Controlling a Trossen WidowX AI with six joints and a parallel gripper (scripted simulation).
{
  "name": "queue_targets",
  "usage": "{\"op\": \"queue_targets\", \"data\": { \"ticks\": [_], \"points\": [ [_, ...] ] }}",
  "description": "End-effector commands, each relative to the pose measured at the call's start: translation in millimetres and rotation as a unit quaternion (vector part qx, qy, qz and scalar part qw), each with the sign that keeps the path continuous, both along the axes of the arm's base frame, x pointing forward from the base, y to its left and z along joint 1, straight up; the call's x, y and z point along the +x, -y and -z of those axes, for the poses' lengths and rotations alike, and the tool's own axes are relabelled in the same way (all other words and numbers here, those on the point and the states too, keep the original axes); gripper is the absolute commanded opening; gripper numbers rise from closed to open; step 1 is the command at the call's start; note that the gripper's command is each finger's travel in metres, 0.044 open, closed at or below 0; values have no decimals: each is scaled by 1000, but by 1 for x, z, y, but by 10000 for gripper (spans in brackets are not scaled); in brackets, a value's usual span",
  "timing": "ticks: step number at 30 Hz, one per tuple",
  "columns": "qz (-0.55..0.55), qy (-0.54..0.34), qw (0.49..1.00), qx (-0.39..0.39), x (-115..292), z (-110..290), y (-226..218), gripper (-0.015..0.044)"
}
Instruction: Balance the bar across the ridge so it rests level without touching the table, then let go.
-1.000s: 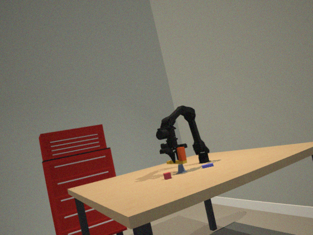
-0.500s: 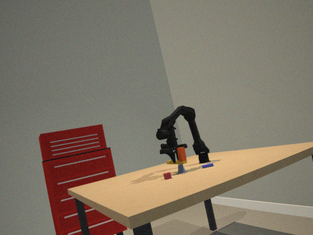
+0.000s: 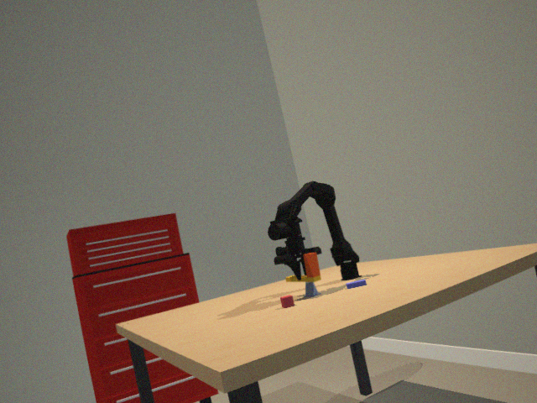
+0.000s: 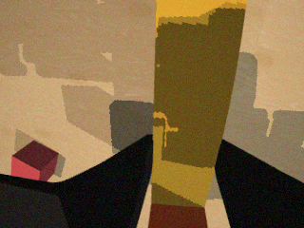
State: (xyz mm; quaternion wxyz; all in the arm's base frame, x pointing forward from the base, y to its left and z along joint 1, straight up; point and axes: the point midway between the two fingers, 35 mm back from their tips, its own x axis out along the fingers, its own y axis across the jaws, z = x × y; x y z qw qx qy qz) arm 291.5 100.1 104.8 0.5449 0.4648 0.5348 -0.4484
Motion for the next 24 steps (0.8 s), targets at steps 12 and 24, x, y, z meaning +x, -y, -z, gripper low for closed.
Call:
{"op": "queue_targets", "data": {
  "ticks": [12,24],
  "points": [
    [-2,1,1000,1,0,1,0,0],
    [-2,1,1000,1,0,2,0,0]
  ]
}}
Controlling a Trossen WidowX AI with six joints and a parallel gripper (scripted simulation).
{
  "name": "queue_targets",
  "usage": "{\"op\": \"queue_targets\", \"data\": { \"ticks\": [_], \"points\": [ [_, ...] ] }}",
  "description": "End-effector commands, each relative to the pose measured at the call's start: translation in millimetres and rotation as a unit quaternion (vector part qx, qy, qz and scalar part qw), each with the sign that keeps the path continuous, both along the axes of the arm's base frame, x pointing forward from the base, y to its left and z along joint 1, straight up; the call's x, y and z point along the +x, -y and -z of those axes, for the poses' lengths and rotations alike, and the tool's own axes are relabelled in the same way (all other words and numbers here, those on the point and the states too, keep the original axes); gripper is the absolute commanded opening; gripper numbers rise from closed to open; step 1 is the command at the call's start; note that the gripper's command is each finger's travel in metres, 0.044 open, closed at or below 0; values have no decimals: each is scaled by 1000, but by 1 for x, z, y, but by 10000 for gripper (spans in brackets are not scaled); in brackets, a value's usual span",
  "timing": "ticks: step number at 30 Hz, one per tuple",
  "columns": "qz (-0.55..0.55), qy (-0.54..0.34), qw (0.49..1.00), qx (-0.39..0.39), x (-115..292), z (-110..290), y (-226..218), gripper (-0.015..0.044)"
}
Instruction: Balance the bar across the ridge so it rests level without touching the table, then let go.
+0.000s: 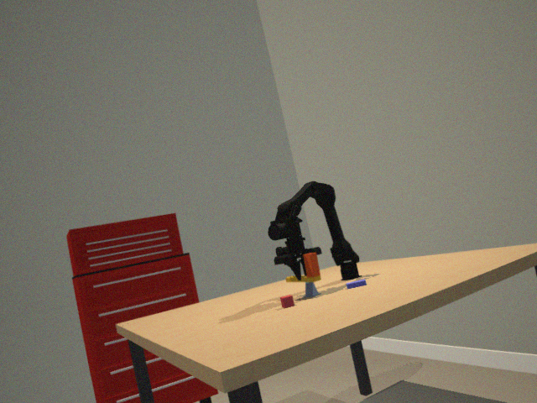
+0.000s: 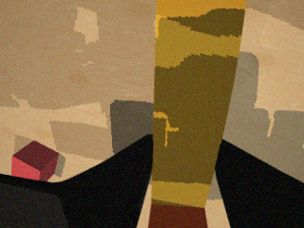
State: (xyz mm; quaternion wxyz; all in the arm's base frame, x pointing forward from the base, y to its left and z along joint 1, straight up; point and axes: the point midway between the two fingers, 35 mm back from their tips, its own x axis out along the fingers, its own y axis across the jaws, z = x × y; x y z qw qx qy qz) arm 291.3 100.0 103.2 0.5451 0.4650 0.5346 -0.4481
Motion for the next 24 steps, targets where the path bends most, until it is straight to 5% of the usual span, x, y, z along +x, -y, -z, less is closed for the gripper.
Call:
{"op": "queue_targets", "data": {
  "ticks": [1,24],
  "points": [
    [-2,1,1000,0,0,1,0,0],
    [-2,1,1000,0,0,3,0,0]
  ]
}}
